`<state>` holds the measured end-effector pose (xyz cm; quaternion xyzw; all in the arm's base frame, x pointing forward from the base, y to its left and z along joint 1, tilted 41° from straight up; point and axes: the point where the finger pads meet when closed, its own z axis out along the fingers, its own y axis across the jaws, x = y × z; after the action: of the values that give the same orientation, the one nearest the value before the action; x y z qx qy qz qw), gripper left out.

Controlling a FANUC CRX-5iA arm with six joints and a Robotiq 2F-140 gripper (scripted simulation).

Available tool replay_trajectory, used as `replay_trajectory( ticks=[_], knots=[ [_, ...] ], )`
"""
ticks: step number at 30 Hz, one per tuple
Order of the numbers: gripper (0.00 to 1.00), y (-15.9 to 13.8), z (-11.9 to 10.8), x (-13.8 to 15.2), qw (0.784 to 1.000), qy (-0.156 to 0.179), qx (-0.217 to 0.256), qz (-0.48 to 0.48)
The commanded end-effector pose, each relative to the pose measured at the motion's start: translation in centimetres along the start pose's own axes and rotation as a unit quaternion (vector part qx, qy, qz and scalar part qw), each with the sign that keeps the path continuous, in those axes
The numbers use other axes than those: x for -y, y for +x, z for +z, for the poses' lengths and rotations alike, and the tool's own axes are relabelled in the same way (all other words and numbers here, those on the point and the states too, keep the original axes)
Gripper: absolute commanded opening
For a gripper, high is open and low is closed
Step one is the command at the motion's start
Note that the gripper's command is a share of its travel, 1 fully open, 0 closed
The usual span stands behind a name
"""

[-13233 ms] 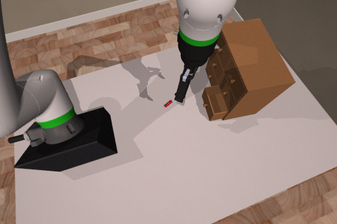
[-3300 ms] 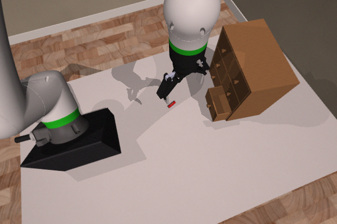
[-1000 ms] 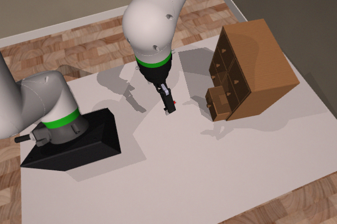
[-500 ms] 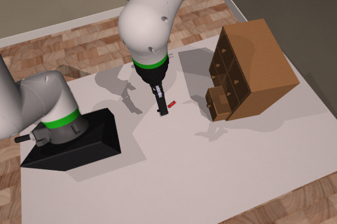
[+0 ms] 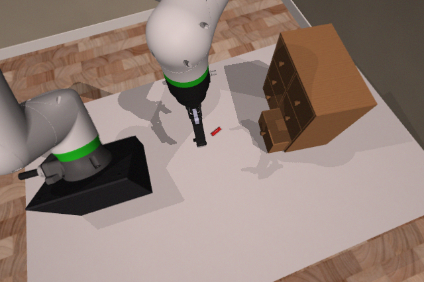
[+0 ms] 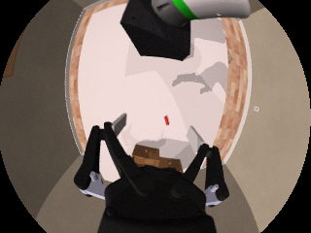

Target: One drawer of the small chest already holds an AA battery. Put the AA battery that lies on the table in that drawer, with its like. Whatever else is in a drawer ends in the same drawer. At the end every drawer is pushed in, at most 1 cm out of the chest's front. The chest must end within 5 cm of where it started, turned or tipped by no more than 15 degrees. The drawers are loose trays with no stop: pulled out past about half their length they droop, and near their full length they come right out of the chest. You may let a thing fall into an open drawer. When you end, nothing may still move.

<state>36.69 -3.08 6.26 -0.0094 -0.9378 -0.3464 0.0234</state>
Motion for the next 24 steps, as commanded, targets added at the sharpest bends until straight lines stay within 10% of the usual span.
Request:
replay_trajectory(
  ticks=[1,24],
  knots=[
    [1.00,0.07,0.01,0.00,1.000,0.000,0.000,0.008],
    [1.00,0.11,0.06,-0.01,1.000,0.000,0.002,0.015]
  ],
)
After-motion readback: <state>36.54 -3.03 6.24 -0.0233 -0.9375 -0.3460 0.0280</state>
